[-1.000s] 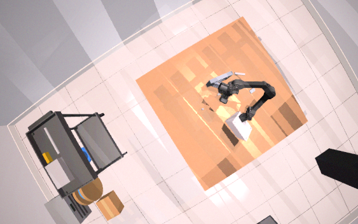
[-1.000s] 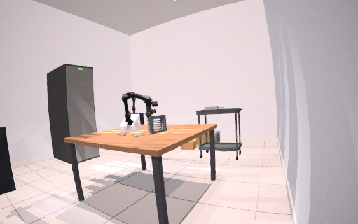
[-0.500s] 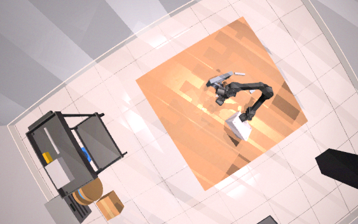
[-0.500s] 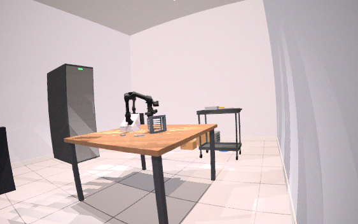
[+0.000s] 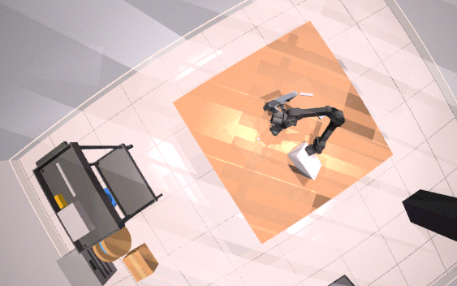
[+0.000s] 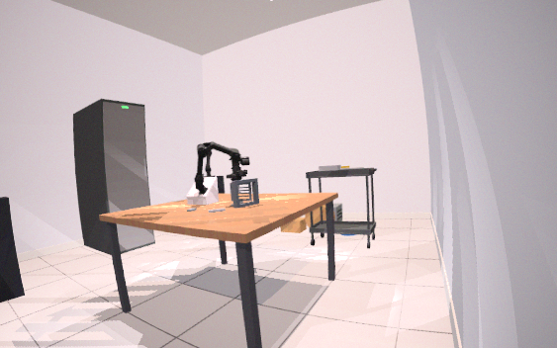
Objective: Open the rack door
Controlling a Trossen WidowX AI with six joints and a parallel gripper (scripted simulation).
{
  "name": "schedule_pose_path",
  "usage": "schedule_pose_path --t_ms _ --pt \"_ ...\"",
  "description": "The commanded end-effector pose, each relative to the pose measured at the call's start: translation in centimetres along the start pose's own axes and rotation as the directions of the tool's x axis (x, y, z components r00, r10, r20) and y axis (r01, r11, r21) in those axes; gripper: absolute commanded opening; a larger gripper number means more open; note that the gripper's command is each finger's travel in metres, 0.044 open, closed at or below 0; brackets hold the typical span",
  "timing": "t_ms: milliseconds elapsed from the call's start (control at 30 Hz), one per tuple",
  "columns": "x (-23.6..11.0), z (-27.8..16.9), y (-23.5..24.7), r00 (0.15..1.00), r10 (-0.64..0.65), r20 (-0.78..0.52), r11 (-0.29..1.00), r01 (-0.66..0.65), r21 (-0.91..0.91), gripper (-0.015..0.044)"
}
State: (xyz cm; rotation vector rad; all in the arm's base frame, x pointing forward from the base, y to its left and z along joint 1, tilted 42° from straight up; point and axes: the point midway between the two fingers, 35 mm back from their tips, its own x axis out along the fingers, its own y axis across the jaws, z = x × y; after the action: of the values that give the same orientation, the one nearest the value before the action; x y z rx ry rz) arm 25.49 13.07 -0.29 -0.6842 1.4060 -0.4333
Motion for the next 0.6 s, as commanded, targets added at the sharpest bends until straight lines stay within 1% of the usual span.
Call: schedule_pose_path --t_ms 0,567 --pt "0.0 0.3 0.9 1.0 0.004 -0.002 0.997 -0.004 0.082 0.0011" --pt "-0.1 1.9 4.7 1.0 0.006 0.0 0.928 -0.005 0.372 0.0011"
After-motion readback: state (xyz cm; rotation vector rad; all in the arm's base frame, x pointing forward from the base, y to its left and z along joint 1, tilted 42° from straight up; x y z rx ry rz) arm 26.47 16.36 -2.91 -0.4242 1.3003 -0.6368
